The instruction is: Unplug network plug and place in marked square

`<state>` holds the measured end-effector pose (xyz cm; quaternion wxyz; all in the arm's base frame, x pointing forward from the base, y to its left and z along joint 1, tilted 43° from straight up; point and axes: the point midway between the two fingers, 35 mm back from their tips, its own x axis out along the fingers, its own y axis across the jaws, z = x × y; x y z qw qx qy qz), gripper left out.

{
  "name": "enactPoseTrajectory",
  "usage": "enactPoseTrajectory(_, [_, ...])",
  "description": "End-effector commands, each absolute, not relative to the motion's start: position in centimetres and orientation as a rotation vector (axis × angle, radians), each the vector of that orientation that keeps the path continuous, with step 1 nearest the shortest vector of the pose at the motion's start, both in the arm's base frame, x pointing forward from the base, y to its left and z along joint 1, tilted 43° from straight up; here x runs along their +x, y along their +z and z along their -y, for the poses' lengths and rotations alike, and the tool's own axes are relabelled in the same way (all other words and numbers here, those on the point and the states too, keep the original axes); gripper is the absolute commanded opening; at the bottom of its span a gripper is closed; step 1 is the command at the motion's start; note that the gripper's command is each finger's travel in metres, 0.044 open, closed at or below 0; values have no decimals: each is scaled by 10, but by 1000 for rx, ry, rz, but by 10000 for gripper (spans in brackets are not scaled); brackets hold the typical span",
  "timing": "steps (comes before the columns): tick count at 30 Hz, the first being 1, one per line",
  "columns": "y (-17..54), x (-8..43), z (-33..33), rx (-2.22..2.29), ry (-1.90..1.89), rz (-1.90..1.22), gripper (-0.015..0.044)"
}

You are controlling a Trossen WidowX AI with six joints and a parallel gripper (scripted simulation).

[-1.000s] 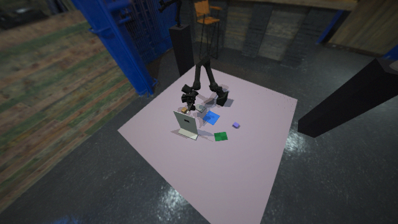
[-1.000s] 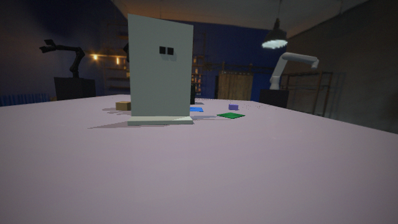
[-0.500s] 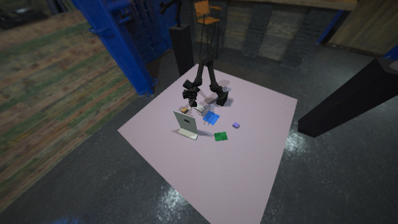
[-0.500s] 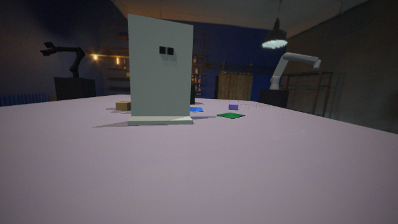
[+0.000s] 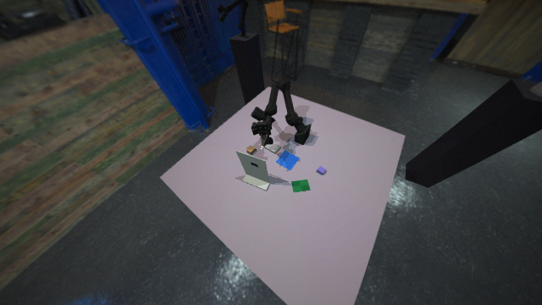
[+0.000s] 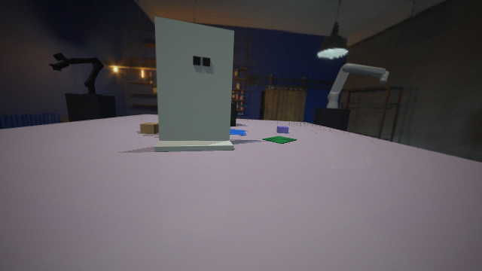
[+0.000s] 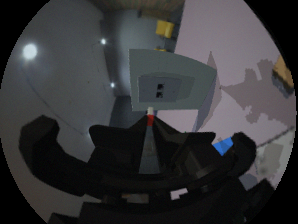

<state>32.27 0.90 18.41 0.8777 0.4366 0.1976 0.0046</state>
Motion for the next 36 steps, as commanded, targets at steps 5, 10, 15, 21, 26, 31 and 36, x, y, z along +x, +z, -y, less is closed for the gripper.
enactPoseTrajectory(5, [137,318,-16,999,-157,-530,0])
enactPoseTrajectory(10, [113,312,-19,1033,-267,-580,0])
enactPoseTrajectory(15, [90,304,-22,1050,-378,-618,0])
enactPoseTrajectory(21, [66,292,-24,1048,-509,-643,0])
enactPoseTrajectory(26, [49,280,-23,1031,-613,-647,0])
enactPoseTrajectory(31, [34,267,-22,1001,-708,-634,0])
enactPoseTrajectory(36, [23,255,-19,960,-791,-605,0])
